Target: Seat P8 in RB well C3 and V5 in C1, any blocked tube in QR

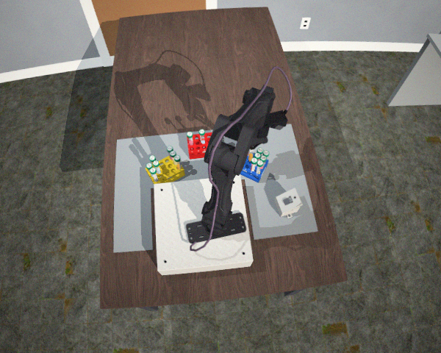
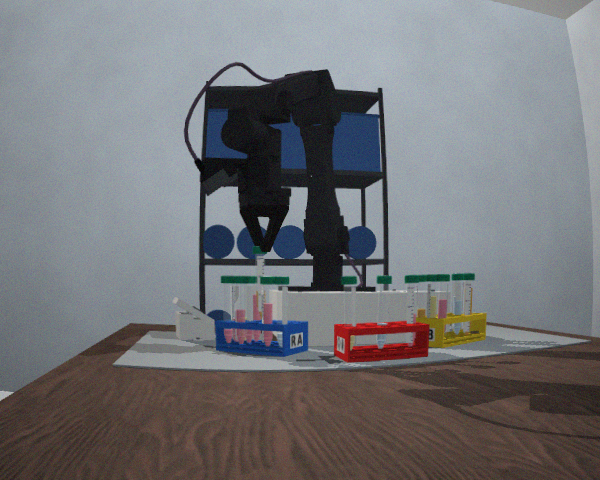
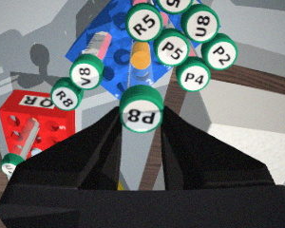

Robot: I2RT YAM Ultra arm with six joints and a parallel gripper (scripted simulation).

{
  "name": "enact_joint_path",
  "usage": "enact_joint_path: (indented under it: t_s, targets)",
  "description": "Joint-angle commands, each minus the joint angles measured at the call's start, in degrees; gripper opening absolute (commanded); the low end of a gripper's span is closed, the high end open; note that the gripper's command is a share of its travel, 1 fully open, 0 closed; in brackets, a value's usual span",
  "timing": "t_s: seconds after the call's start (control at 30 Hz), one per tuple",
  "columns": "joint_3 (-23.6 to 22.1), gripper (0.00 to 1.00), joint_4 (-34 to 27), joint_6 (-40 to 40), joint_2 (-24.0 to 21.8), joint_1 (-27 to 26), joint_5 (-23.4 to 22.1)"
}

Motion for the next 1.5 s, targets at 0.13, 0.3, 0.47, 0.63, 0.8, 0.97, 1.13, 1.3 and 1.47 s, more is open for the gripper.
enact_joint_path:
  t_s: [0.13, 0.3, 0.47, 0.63, 0.8, 0.97, 1.13, 1.3, 1.47]
  targets:
    - [2.7, 0.0, -2.4, 0.0, -2.5, 0.0, 0.2]
    - [3.6, 0.0, -3.5, -0.2, -2.6, -0.4, 0.3]
    - [4.4, 0.0, -4.4, -0.4, -2.7, -0.7, 0.3]
    - [3.4, 0.0, -3.8, -0.2, -1.7, -0.2, 0.1]
    - [3.3, 0.0, -3.8, -0.2, -1.7, -0.2, 0.1]
    - [3.1, 0.0, -3.8, -0.2, -1.8, -0.2, 0.1]
    - [3.0, 0.0, -3.7, -0.2, -1.9, -0.2, 0.1]
    - [3.0, 0.0, -3.7, -0.2, -2.0, -0.2, 0.1]
    - [3.1, 0.0, -4.4, -0.5, -3.1, -0.7, 0.3]
